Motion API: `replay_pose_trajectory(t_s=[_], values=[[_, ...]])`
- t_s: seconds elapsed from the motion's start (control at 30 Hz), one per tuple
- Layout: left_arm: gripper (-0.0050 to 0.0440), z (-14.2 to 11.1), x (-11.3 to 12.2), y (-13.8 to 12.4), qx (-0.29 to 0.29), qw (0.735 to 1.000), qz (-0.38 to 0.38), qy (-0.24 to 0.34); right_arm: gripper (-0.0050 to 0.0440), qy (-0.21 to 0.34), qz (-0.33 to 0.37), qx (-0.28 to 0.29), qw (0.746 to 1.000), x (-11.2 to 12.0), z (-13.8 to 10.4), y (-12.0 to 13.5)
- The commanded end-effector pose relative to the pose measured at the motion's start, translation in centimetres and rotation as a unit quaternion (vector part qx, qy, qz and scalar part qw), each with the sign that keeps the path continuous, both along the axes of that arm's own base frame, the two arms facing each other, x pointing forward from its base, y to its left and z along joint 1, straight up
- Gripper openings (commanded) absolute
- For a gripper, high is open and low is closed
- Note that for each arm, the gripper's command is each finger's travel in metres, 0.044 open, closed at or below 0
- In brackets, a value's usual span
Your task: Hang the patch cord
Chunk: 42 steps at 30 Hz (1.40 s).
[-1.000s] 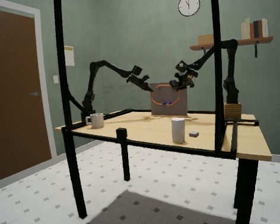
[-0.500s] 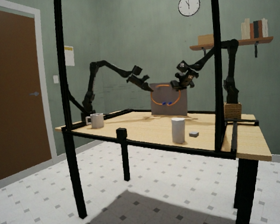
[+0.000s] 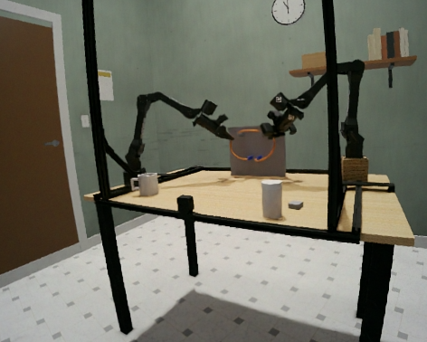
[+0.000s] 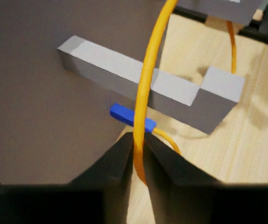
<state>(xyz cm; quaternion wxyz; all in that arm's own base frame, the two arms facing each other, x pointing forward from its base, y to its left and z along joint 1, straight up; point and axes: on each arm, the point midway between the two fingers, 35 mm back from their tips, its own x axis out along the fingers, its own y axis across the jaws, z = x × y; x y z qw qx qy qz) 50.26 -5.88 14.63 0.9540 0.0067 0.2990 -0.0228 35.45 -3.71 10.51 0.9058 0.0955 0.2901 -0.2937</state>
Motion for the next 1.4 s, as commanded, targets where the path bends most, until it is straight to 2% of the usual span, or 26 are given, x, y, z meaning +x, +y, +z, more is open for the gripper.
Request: replay_pose_trajectory(t_s=[0.0,1.37], values=[[0.0025,1.1,0.1,0.04,-0.001,1.0,0.0,-0.012,0.0025,-0.009,0.005,0.001,1.0,-0.03,0.51,-0.06],[0.0025,1.1,0.1,0.04,-0.001,1.0,0.0,-0.012,0.0025,-0.012,0.013,-0.002,1.0,-0.02,0.54,-0.07]])
